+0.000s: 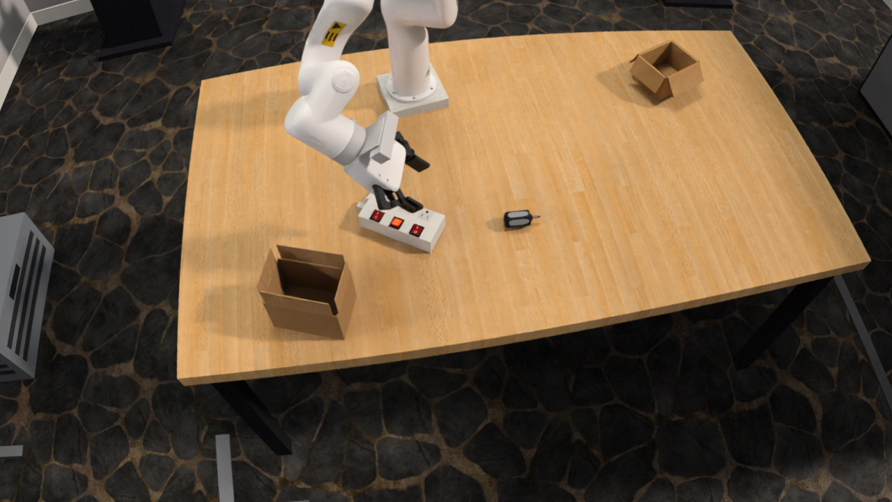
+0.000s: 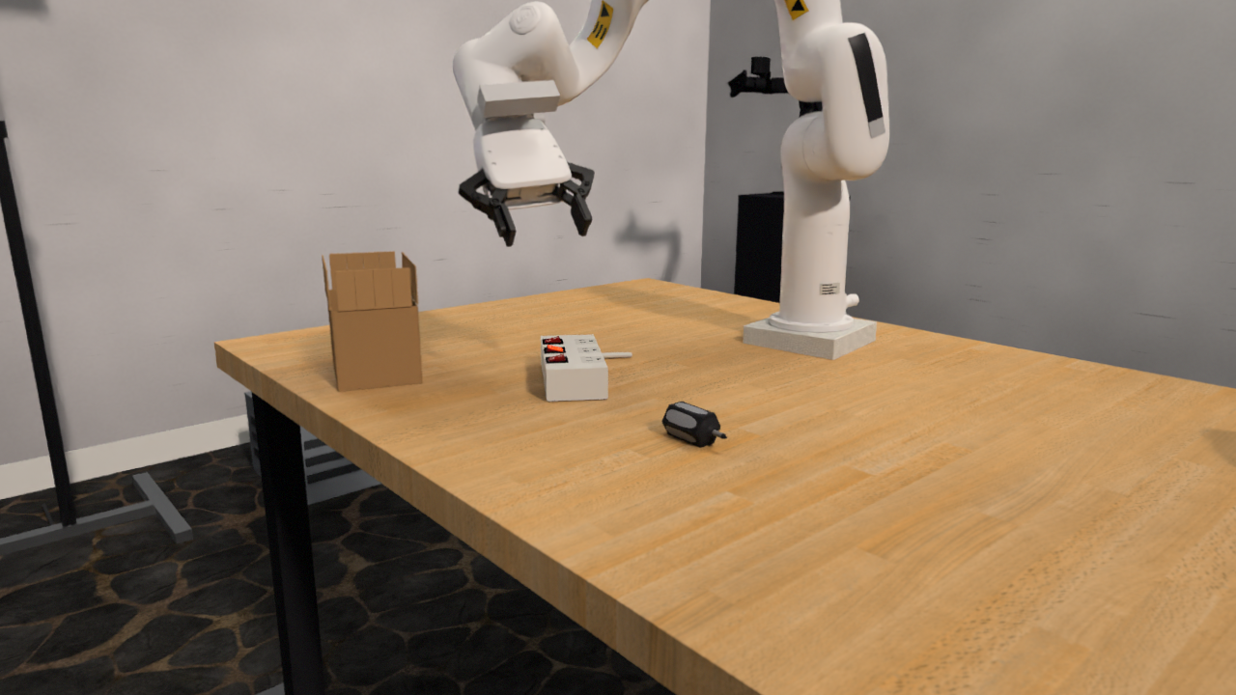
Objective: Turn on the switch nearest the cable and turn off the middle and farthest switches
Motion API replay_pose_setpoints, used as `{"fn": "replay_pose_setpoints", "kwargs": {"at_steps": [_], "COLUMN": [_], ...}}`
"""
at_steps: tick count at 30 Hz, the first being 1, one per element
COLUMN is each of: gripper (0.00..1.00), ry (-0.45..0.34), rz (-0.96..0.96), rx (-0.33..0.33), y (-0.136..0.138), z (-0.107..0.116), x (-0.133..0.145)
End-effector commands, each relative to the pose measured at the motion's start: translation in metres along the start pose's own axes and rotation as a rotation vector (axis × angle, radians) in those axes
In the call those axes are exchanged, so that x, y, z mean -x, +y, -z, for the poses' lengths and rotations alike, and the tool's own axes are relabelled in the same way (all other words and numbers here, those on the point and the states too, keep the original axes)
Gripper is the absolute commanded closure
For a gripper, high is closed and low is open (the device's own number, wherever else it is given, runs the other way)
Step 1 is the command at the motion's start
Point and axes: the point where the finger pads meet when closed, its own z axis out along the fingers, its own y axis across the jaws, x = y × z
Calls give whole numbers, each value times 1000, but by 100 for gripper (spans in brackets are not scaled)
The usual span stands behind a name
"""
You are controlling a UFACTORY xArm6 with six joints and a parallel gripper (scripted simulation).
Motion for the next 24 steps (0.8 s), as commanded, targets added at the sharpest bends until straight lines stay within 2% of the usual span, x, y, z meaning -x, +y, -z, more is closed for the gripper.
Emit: {"fn": "replay_pose_setpoints", "kwargs": {"at_steps": [1, 2, 5, 7, 8, 10, 11, 13, 14, 24], "gripper": [0, 0, 0, 0, 0, 0, 0, 0, 0, 0], "ry": [-109, -172, -248, -312, -334, -394, -414, -414, -487, -694], "rz": [129, 209, 325, 409, 455, 540, 587, 587, 719, 1162], "rx": [-29, -51, -88, -113, -131, -156, -177, -177, -223, -390], "y": [-2, -3, -1, -1, 1, 1, 5, 5, 10, 29], "z": [-8, -12, -20, -20, -22, -22, -24, -24, -26, -31], "x": [18, 28, 51, 51, 62, 62, 70, 70, 76, 82]}}
